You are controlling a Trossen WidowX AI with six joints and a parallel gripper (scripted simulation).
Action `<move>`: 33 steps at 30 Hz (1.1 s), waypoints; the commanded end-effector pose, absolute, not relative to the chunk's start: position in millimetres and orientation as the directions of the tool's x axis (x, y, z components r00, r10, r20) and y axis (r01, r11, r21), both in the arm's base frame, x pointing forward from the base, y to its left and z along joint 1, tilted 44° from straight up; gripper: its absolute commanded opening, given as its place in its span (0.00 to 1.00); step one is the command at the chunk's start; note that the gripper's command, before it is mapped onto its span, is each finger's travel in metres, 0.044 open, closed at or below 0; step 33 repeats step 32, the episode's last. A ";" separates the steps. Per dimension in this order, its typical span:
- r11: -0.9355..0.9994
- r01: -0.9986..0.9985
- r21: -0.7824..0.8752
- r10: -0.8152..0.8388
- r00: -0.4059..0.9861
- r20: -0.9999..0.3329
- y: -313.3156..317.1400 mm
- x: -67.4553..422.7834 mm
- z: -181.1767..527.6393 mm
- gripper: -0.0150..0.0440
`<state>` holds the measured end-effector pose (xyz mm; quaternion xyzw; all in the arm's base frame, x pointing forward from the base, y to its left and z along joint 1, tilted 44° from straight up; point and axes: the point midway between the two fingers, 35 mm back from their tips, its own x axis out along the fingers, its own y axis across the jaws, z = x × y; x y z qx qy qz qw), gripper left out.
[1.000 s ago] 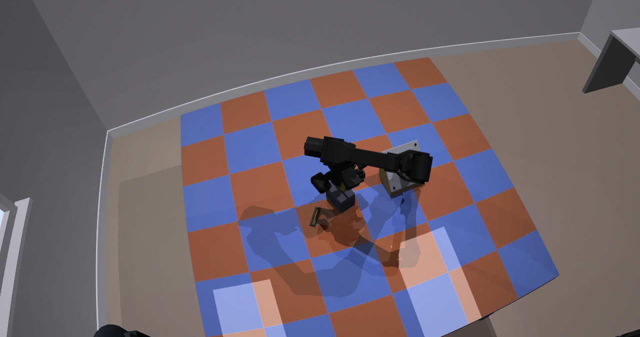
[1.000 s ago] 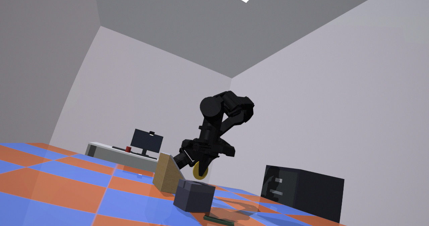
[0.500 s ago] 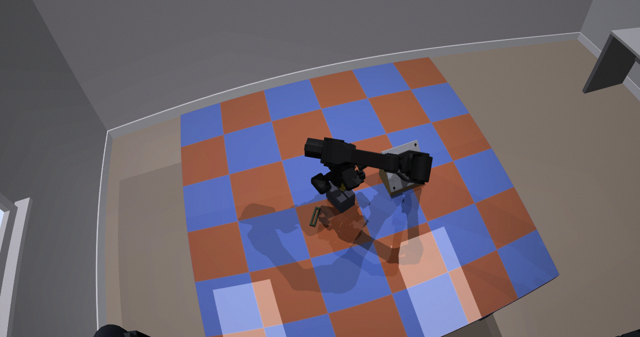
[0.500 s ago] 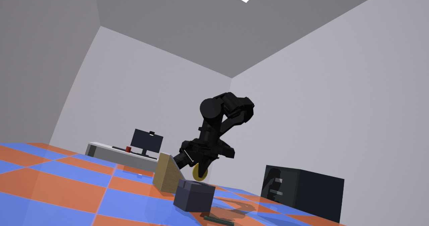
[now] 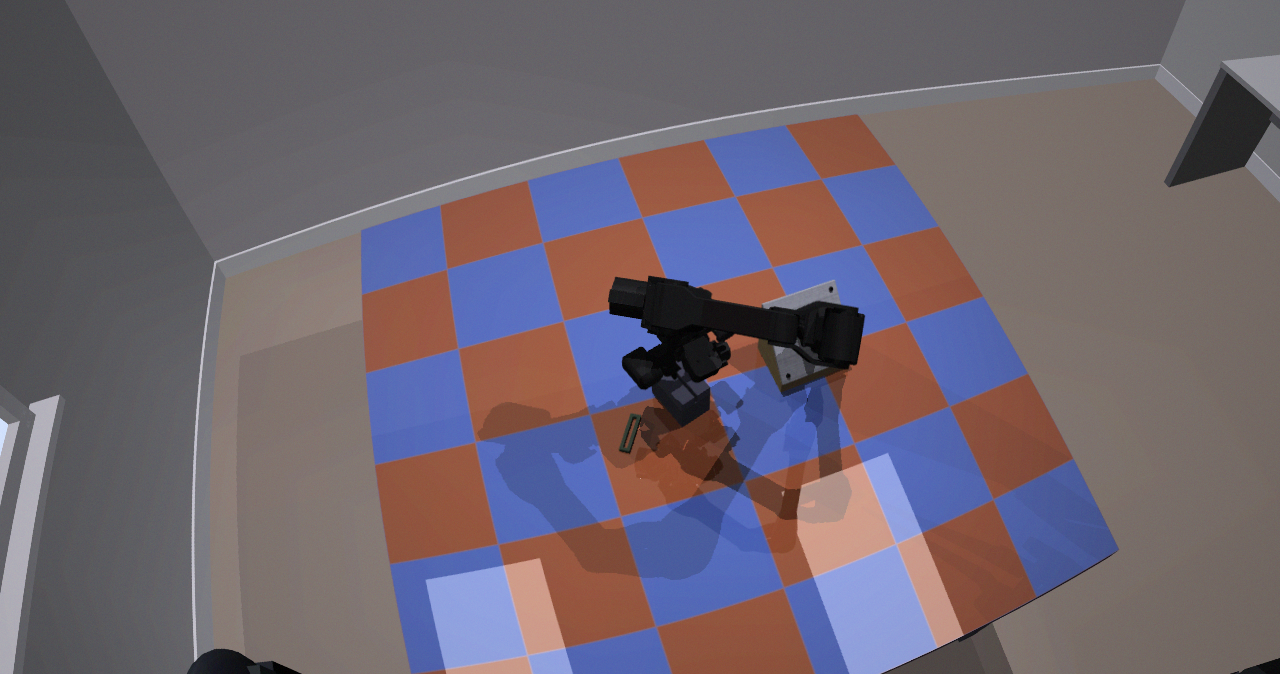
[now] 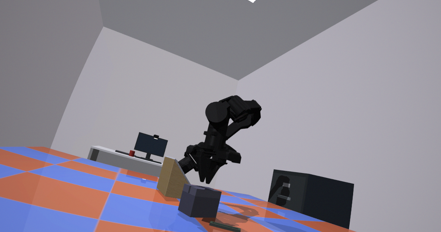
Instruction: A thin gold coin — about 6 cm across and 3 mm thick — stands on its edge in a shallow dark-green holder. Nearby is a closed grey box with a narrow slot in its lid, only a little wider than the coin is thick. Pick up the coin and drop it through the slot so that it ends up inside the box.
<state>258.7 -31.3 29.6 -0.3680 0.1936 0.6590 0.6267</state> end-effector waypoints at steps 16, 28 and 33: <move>-0.139 -0.968 -0.207 0.683 0.057 -0.728 -43.8 258.1 42.6 0.88; -0.133 -0.970 -0.203 0.690 0.057 -0.721 -71.0 251.3 74.1 1.00; -0.133 -0.970 -0.203 0.690 0.057 -0.721 -71.0 251.3 74.1 1.00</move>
